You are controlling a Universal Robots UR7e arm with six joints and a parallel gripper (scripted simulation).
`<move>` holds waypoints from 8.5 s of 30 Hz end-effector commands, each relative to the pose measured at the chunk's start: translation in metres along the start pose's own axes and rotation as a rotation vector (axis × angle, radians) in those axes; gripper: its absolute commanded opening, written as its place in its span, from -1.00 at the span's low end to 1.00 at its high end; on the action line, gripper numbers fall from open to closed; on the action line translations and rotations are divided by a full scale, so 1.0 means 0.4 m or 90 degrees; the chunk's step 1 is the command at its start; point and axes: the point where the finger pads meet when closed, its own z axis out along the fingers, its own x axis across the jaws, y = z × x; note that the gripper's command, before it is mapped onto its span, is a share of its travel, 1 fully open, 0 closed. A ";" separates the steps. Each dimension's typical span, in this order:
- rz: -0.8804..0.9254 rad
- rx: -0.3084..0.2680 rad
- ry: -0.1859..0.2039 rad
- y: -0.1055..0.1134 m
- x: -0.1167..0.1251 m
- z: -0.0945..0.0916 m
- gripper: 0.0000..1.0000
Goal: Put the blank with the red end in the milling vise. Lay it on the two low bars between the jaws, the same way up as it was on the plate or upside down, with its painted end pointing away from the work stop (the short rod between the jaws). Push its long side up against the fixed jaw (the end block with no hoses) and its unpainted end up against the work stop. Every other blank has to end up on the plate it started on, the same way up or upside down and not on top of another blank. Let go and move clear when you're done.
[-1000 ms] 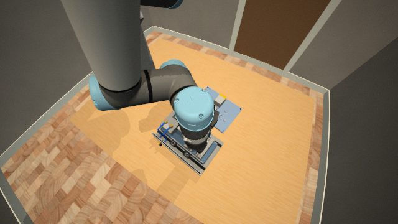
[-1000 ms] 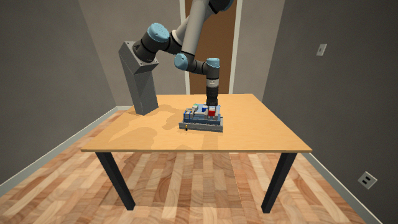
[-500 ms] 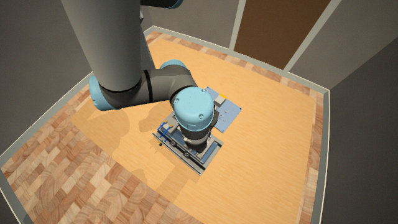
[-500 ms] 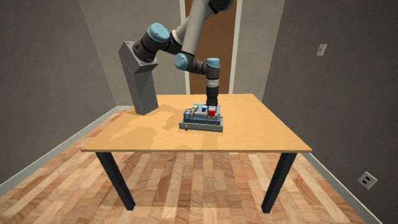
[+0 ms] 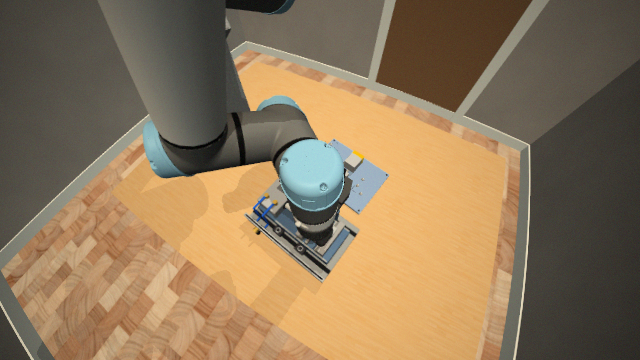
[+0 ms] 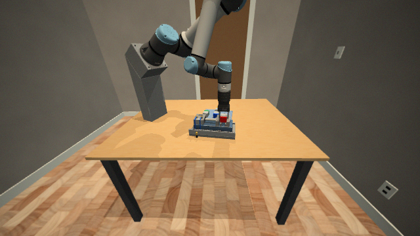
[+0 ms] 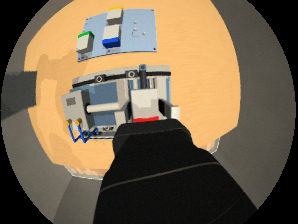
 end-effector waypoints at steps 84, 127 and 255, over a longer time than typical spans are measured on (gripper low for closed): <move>0.000 0.000 0.001 0.000 0.001 -0.016 1.00; 0.000 0.000 0.001 0.000 0.001 -0.038 1.00; 0.000 0.000 0.001 0.000 0.001 -0.257 1.00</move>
